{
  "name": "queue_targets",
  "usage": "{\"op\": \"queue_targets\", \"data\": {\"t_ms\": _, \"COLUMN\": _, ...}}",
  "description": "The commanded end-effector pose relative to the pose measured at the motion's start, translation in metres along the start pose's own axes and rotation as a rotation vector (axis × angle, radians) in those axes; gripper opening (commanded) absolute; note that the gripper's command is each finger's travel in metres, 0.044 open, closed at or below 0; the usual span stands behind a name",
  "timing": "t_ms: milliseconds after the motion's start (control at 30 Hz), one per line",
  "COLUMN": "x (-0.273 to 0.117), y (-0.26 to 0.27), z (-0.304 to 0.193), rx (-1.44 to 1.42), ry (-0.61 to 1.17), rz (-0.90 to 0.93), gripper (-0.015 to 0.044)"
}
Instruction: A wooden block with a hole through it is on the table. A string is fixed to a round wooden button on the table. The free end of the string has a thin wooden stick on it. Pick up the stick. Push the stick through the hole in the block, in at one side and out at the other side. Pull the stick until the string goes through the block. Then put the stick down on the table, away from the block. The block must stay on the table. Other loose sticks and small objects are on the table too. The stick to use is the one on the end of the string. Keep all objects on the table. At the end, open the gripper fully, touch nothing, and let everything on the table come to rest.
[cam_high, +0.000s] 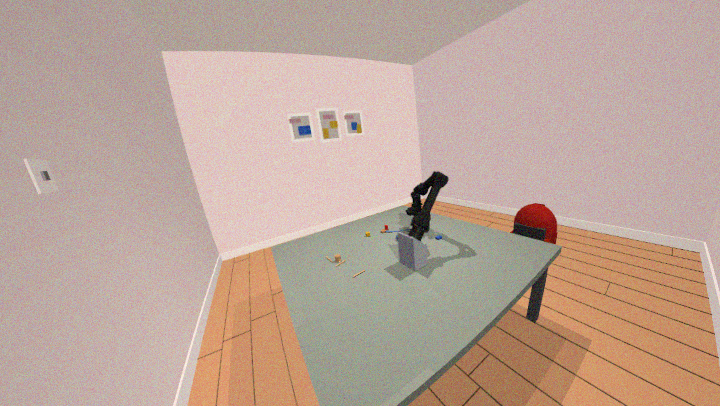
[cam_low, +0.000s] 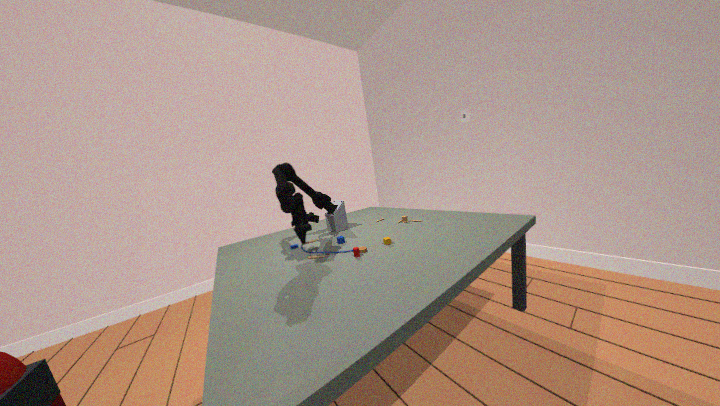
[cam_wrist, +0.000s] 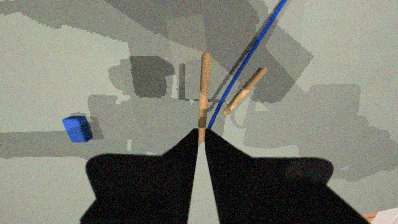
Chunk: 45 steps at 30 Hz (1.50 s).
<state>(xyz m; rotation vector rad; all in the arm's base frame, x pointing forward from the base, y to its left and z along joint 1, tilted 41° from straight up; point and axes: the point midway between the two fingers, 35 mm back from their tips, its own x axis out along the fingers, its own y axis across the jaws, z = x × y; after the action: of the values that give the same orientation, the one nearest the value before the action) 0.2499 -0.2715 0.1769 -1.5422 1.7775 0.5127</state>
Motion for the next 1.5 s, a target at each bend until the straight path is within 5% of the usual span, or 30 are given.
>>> {"op": "queue_targets", "data": {"t_ms": 0, "x": 0.003, "y": 0.003, "z": 0.001, "rx": -0.002, "ry": -0.002, "rz": -0.001, "gripper": 0.0}}
{"op": "queue_targets", "data": {"t_ms": 1467, "x": 0.04, "y": 0.041, "z": 0.023, "rx": -0.004, "ry": -0.001, "rz": 0.001, "gripper": 0.0}}
